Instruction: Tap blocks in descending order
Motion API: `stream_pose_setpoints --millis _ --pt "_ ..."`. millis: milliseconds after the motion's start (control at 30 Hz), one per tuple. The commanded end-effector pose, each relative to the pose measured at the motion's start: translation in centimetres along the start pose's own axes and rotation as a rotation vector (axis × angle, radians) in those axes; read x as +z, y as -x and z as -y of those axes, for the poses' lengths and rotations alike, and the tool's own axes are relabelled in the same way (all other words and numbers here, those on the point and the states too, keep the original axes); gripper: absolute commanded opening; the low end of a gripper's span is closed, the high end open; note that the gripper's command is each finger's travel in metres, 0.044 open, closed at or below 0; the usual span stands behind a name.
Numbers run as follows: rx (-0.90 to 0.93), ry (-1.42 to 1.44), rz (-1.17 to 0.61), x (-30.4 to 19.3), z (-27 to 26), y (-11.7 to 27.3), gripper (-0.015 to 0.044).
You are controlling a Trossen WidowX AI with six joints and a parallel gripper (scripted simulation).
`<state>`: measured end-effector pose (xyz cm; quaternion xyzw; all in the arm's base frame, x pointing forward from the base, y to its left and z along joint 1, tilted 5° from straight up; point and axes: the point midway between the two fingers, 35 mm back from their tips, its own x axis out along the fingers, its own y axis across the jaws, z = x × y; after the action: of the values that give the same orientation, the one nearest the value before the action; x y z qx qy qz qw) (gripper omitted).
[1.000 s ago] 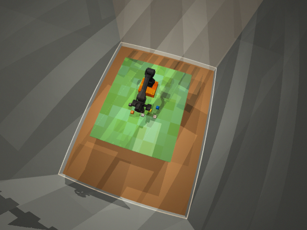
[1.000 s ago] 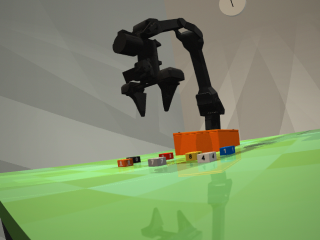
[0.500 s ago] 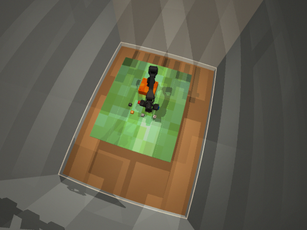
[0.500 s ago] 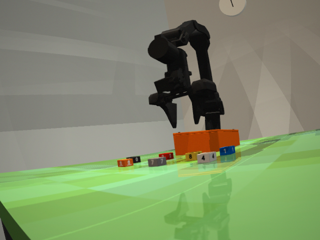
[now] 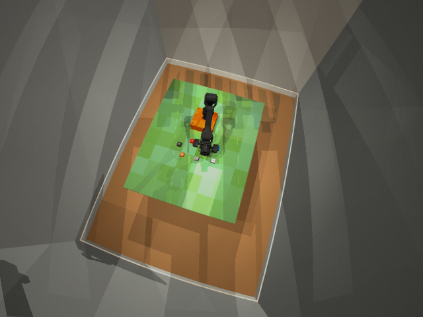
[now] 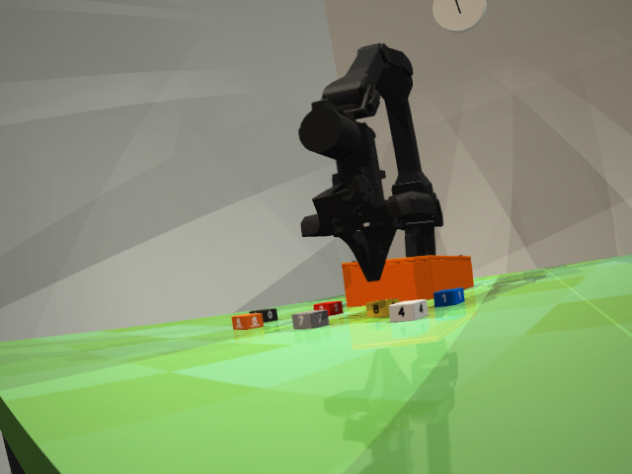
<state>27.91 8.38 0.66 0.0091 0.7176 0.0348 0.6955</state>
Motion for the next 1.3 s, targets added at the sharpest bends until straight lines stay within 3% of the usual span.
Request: stream_pose_setpoints --millis 0,933,1067,1267 --pt "0.001 -0.005 -0.004 -0.2 0.0 -0.2 0.0020" --pt "0.001 -0.005 -0.004 -0.2 0.0 -3.2 0.0020" --pt "0.001 -0.005 -0.003 -0.1 0.0 -0.4 0.0020" --pt "0.001 -0.005 -0.003 0.0 0.0 0.8 0.0020"
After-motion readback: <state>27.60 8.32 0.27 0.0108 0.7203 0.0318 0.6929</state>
